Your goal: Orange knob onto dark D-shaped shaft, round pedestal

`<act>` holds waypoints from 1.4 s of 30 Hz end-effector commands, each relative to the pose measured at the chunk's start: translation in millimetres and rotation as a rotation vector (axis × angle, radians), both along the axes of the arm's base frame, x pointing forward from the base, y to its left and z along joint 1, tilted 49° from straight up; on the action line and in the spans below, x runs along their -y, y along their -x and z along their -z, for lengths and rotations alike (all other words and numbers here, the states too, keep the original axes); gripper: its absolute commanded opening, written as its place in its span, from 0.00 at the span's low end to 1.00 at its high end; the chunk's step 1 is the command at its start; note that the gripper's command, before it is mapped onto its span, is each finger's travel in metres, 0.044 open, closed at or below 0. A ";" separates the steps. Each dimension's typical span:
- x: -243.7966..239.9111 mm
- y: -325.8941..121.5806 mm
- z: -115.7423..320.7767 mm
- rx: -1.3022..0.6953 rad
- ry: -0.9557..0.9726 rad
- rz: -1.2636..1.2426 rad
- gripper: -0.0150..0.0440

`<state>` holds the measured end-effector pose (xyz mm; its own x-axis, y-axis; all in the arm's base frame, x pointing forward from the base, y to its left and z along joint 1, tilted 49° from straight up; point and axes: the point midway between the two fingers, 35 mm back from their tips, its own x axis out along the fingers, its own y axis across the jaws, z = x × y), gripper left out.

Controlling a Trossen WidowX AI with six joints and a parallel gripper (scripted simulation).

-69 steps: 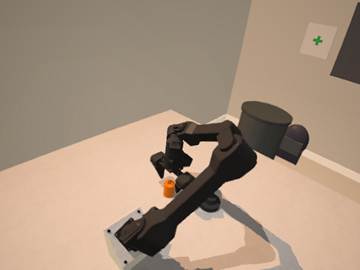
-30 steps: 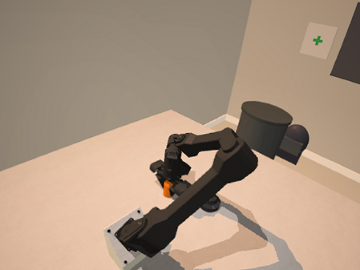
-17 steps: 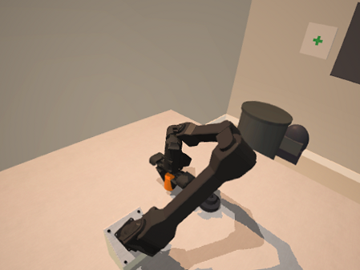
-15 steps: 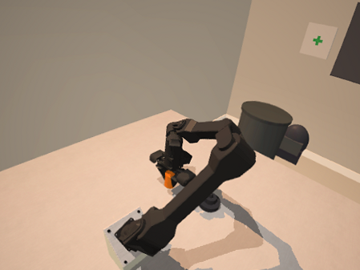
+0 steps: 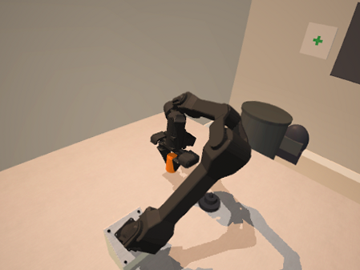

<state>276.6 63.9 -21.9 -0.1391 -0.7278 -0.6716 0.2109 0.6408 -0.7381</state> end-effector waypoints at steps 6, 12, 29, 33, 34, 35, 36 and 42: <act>-2.0 -2.7 -9.2 0.005 -0.007 0.010 0.25; 10.6 -10.7 -14.8 0.000 -0.016 0.007 0.25; 50.6 -31.4 -33.2 0.011 -0.029 0.013 0.25; 60.4 -35.2 -37.7 0.014 -0.030 0.015 0.25; 63.0 -36.2 -39.0 0.014 -0.029 0.014 0.25; 65.6 -37.1 -40.2 0.014 -0.029 0.014 0.25; 68.2 -38.0 -41.4 0.014 -0.028 0.013 0.25; 84.1 -42.8 -49.0 0.014 -0.024 0.011 0.25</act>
